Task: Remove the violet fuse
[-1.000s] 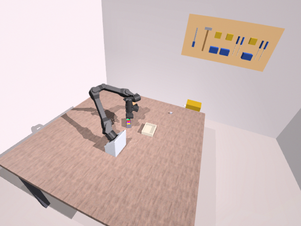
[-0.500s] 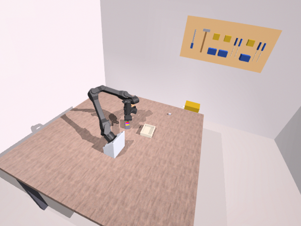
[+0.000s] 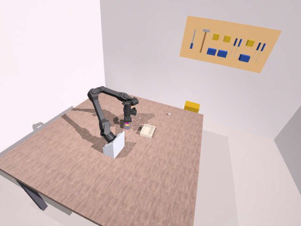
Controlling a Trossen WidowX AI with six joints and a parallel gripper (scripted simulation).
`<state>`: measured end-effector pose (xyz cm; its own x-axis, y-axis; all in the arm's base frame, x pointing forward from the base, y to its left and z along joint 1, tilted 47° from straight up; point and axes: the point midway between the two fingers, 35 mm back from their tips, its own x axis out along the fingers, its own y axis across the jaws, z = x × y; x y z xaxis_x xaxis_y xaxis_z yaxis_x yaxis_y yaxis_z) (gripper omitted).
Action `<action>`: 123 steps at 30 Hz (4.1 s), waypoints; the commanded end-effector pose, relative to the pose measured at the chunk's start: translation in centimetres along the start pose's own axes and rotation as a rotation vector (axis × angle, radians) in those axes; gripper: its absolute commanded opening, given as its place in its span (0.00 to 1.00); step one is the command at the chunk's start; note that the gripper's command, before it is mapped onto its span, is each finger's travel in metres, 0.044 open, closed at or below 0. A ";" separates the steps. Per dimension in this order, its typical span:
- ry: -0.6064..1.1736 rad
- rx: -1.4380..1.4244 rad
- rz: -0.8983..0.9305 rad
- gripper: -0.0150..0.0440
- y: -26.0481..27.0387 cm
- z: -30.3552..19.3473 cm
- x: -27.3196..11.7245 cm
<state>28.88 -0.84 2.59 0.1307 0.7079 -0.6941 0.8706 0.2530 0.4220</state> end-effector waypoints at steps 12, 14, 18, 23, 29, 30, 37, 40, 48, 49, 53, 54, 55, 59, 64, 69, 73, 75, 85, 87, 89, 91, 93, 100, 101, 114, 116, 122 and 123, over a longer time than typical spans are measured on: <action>0.006 0.007 0.001 0.37 0.0 -0.1 1.0; 0.006 0.007 0.001 0.37 0.0 -0.1 1.0; 0.006 0.007 0.001 0.37 0.0 -0.1 1.2; 0.006 0.007 0.001 0.37 0.0 -0.1 1.7; 0.007 0.007 0.001 0.37 0.0 -0.1 2.0; 0.007 0.007 0.001 0.37 0.0 -0.1 2.0; 0.003 0.001 -0.001 0.33 0.0 -0.1 1.9; 0.003 0.001 -0.001 0.29 0.0 -0.1 1.9; 0.003 0.001 -0.001 0.25 0.0 -0.1 1.9; 0.003 0.002 -0.001 0.25 0.0 -0.1 1.8; 0.003 0.002 -0.001 0.25 0.0 -0.1 1.6; 0.003 0.002 -0.001 0.25 0.0 -0.1 1.6; 0.003 0.002 -0.001 0.25 0.0 -0.1 1.5; 0.003 0.002 -0.001 0.25 0.0 -0.1 1.3; 0.003 0.003 -0.001 0.25 0.0 0.0 1.1; 0.003 0.003 -0.001 0.25 0.0 0.0 0.8; 0.003 0.003 -0.001 0.25 0.0 0.0 0.6; 0.003 0.004 -0.001 0.25 0.0 0.0 0.5; 0.003 0.004 -0.001 0.25 0.0 0.0 0.1; 0.003 0.005 -0.001 0.25 0.0 0.0 0.0; 0.003 0.005 -0.001 0.25 0.0 0.0 -0.1; 0.003 0.005 -0.001 0.25 0.0 0.0 -0.2; 0.003 0.005 -0.001 0.25 0.0 0.0 -0.3; 0.004 0.006 -0.001 0.25 0.0 0.0 -0.7; 0.004 0.006 -0.001 0.25 0.0 0.0 -0.7; 0.004 0.007 -0.001 0.25 0.0 0.0 -1.4; 0.004 0.007 -0.001 0.25 0.0 0.0 -1.5; 0.005 0.007 0.000 0.25 0.0 -0.1 -1.8; 0.005 0.007 0.000 0.25 0.0 -0.1 -1.8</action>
<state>28.62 -1.91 3.71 0.1287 0.7134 -0.6888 0.8764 0.2432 0.4156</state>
